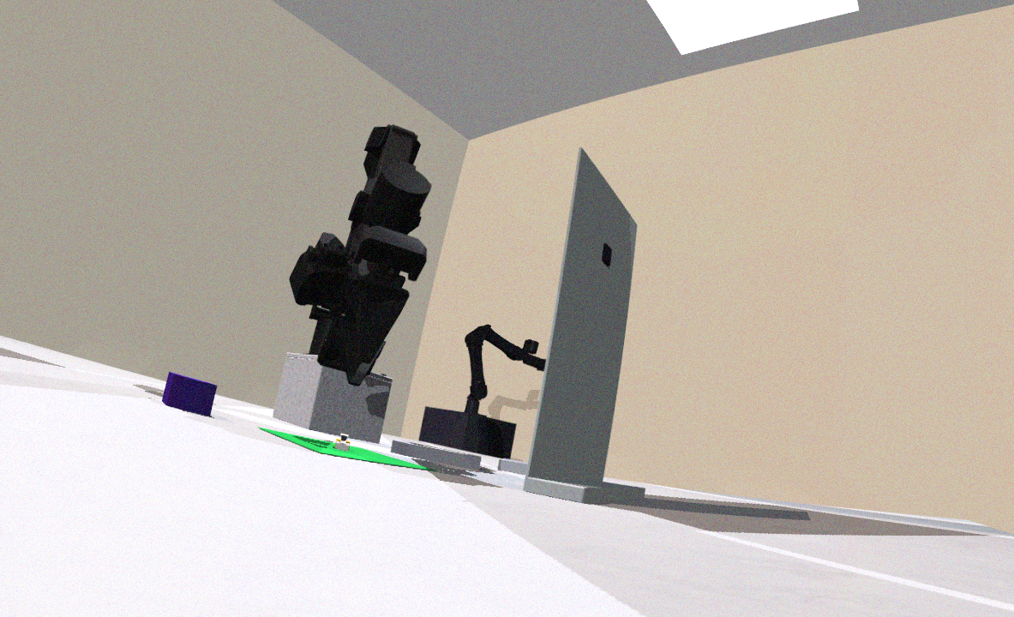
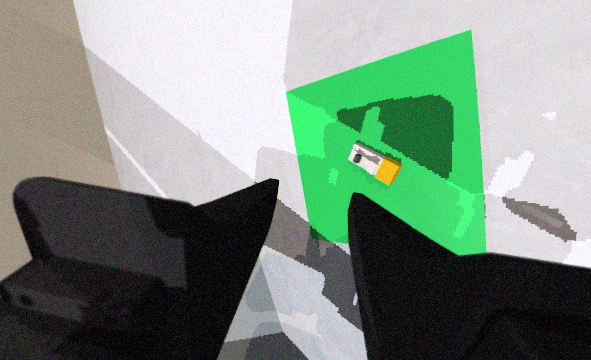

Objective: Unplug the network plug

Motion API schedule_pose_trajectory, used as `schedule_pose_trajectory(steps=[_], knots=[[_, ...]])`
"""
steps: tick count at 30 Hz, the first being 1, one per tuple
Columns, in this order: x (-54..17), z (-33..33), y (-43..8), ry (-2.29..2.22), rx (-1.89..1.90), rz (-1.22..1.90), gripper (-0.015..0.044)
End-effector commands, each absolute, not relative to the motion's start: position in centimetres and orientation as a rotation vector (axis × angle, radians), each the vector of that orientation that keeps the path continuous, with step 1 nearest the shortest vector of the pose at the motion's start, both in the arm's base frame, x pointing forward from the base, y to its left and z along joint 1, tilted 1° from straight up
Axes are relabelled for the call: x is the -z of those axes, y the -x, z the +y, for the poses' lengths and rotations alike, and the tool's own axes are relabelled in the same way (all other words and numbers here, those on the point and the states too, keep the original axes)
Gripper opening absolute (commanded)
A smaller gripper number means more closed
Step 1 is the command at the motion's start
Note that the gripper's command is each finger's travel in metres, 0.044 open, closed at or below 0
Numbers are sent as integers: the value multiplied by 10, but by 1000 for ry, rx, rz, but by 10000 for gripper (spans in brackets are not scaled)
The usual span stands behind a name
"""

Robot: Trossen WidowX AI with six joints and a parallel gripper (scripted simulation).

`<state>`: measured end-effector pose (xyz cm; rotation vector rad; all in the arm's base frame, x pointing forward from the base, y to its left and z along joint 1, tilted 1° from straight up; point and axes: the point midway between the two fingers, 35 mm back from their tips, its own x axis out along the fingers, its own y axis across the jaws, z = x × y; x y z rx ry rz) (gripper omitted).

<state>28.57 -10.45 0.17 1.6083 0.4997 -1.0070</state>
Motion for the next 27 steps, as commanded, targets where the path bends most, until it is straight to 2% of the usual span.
schedule_pose_trajectory(steps=[1,27], knots=[[-6,-105,-286,-1607,1002,500,156],[-36,-104,-283,-1607,1002,499,156]])
